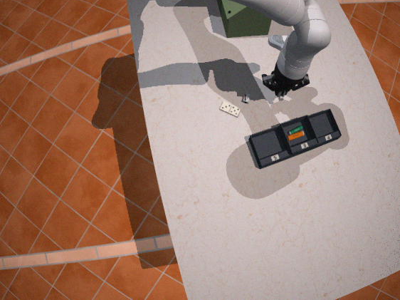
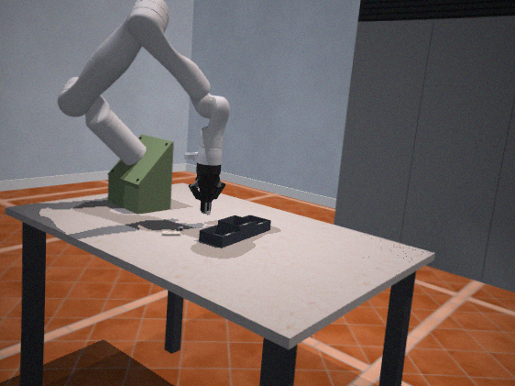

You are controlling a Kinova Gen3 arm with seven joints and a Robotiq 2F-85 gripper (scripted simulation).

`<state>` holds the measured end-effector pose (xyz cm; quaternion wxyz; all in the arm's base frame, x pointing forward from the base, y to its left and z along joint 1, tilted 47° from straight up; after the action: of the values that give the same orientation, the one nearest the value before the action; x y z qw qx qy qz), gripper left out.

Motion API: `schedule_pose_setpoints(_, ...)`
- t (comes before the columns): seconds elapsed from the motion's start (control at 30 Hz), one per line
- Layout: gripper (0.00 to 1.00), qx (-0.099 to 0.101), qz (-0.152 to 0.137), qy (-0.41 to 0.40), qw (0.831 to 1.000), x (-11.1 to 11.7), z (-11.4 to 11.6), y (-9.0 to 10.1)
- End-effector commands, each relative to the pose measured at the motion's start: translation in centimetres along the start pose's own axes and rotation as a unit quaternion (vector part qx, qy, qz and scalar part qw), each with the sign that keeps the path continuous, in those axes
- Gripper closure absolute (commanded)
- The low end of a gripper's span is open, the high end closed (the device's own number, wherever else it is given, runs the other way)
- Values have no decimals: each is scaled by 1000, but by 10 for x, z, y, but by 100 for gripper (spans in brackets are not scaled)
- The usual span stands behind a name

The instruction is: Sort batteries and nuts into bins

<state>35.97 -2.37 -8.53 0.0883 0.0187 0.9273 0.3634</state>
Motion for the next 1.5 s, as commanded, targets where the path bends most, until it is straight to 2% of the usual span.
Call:
schedule_pose_setpoints(0.0,100,-5,-6,-2,1000,-5,2,14)
schedule_pose_setpoints(0.57,100,-5,-6,-2,1000,-5,2,17)
schedule_pose_setpoints(0.67,100,-5,-6,-2,1000,-4,2,26)
schedule_pose_setpoints(0.83,100,-5,-6,-2,1000,-4,2,26)
schedule_pose_setpoints(1.2,100,-5,-6,-2,1000,-32,58,27)
schedule_pose_setpoints(1.33,100,-6,-5,-102,995,-43,79,28)
schedule_pose_setpoints(1.4,100,-6,-5,-102,995,-43,79,28)
schedule_pose_setpoints(1.47,100,-6,-5,-152,988,-48,90,28)
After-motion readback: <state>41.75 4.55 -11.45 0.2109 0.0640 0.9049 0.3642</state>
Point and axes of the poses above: the point where the finger pads meet when closed, its own y axis back along the fingers, its own z axis across the jaws, x = y × z, the point moved 2 cm from there along y, back along the fingers, and after that the axes turned 8 degrees about -y, right-handed, at the moved point
